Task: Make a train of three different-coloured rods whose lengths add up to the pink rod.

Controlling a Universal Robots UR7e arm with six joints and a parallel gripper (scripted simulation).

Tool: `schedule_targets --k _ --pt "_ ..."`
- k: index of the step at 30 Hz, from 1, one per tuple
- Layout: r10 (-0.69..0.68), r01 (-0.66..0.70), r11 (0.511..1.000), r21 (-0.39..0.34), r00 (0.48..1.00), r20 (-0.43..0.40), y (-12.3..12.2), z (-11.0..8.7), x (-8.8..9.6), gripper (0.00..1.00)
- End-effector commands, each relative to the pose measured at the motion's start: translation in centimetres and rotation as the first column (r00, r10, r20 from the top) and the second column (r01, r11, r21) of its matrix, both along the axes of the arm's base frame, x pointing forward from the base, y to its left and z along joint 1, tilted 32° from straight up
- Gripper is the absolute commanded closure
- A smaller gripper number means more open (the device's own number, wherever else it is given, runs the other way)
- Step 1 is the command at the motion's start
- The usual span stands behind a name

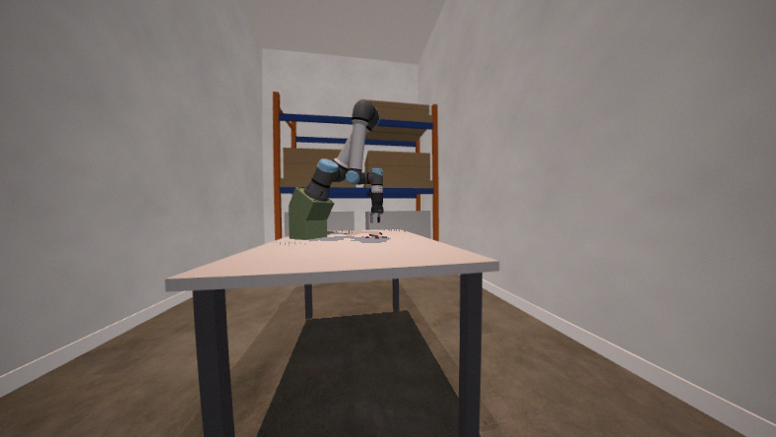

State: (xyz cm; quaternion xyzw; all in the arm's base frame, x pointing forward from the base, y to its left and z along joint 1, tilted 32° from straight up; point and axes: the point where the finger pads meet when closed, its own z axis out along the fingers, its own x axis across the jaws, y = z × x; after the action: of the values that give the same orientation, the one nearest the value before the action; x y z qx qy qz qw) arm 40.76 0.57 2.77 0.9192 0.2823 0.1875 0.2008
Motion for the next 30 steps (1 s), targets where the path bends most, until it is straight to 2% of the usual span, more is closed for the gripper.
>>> schedule_targets --k 1,14,30 --pt "0.0 0.0 1.0 0.0 1.0 0.001 0.0 0.0 0.0 0.0" --pt "0.0 0.0 1.0 0.0 1.0 0.001 0.2 0.5 -0.3 0.0" --pt "0.0 0.0 1.0 0.0 1.0 0.001 1.0 3.2 -1.7 0.0"
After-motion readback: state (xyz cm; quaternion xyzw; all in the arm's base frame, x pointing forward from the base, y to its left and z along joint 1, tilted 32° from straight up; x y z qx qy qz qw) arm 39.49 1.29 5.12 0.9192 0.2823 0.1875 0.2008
